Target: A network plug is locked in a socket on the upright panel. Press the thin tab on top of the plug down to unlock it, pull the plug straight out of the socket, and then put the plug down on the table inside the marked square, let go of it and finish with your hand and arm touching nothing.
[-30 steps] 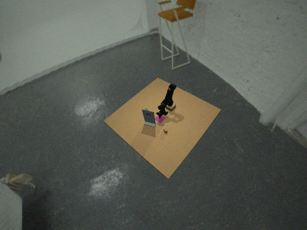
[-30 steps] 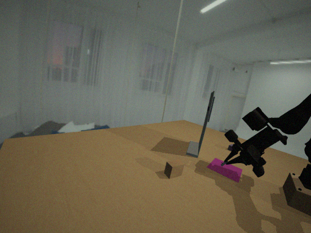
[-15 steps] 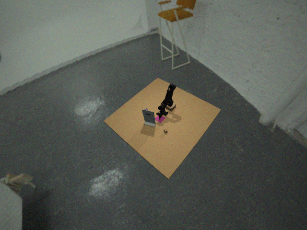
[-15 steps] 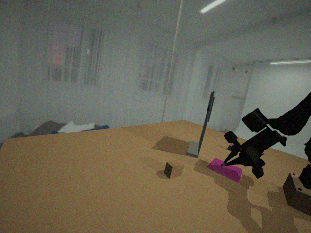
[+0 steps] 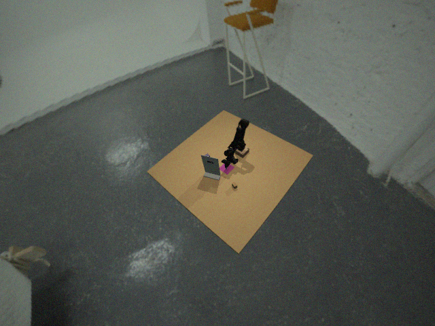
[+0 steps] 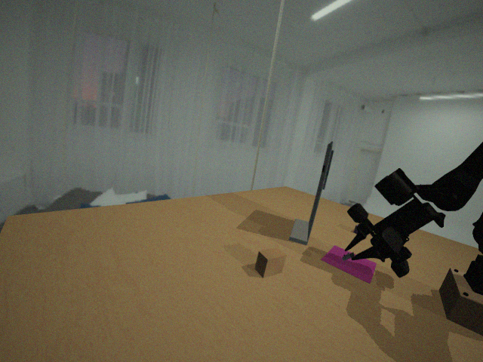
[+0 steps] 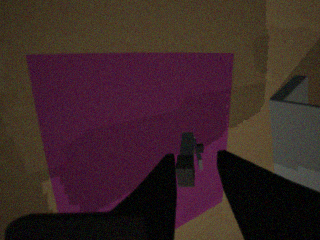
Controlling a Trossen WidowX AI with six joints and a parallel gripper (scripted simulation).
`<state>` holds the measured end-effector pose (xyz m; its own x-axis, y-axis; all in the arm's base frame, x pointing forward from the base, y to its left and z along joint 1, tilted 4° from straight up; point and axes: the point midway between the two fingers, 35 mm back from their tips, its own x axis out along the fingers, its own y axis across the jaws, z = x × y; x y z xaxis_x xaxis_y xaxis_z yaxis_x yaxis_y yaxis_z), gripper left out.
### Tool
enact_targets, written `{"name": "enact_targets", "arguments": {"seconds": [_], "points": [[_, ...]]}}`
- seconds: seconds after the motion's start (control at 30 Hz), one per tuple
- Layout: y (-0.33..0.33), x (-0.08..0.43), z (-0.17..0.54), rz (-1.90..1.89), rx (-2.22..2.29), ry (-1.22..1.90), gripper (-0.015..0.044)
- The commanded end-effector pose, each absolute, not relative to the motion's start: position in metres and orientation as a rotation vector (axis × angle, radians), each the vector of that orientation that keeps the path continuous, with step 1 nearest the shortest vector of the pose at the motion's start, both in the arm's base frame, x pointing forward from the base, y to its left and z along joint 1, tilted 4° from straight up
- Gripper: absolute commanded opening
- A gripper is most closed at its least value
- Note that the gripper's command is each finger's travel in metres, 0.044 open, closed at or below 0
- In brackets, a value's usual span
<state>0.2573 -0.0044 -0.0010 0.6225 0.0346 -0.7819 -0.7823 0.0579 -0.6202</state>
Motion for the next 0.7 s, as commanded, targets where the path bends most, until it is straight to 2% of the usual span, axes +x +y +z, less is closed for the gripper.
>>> {"name": "enact_targets", "arguments": {"seconds": [0.0, 0.67], "points": [[-0.0044, 0.2572, -0.0007, 0.700, -1.386, 0.690, 0.0156], [-0.0058, 0.2514, 0.0073, 0.700, -1.386, 0.692, 0.0156]]}}
